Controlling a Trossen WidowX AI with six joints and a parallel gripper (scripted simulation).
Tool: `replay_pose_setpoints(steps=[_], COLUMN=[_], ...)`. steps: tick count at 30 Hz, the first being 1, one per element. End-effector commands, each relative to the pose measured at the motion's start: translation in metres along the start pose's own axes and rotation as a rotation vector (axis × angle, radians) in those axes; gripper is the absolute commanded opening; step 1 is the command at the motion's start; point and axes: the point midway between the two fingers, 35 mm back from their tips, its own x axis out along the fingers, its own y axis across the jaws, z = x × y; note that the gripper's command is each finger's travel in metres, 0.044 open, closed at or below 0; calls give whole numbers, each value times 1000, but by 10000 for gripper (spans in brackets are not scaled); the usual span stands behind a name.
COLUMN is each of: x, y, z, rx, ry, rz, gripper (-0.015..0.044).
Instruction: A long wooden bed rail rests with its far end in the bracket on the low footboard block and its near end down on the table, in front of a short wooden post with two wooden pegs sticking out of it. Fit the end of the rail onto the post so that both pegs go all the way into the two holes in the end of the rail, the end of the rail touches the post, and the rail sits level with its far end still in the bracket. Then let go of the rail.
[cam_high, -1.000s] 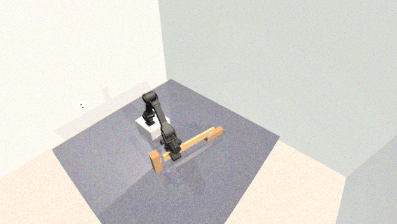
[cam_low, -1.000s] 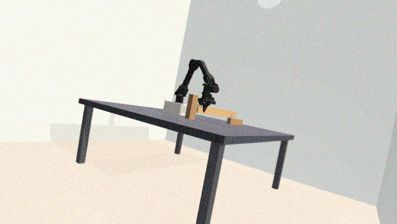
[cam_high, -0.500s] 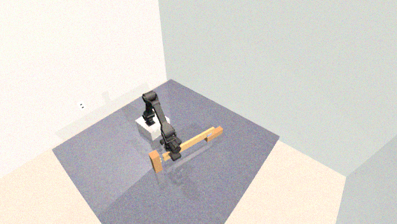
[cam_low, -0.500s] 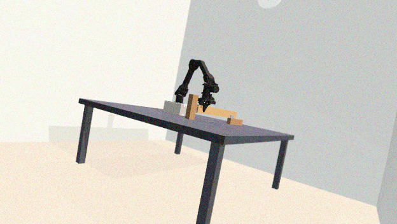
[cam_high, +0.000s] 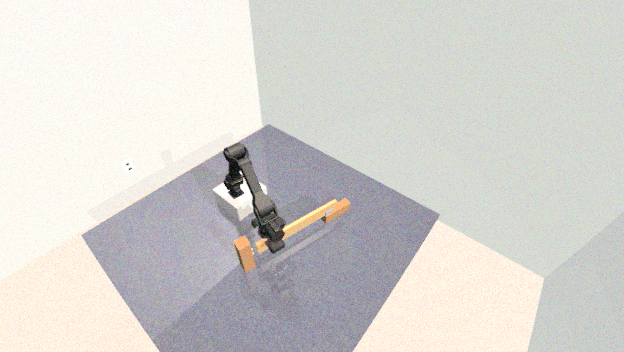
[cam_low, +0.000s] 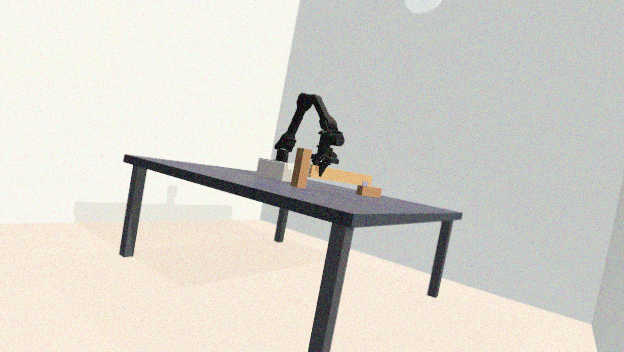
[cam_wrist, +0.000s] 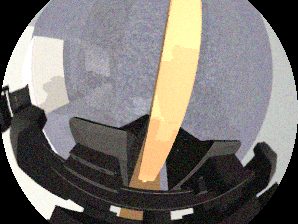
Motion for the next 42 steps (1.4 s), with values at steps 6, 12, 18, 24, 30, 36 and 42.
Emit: replay_pose_setpoints(steps=[6, 12, 18, 24, 30, 36, 42], x=[-3, -4, -3, -2, -2, -2, -1], y=[-3, -3, -4, -4, -4, -3, -2], z=[0, 0, 0, 0, 0, -2, -3], rx=[-1, -1, -1, -1, -1, -1, -1], ry=[-2, -2, -2, -2, -2, -1, -1], rz=[-9, -9, -9, -9, -9, -9, -9], gripper=[0, 0, 0, 0, 0, 0, 0])
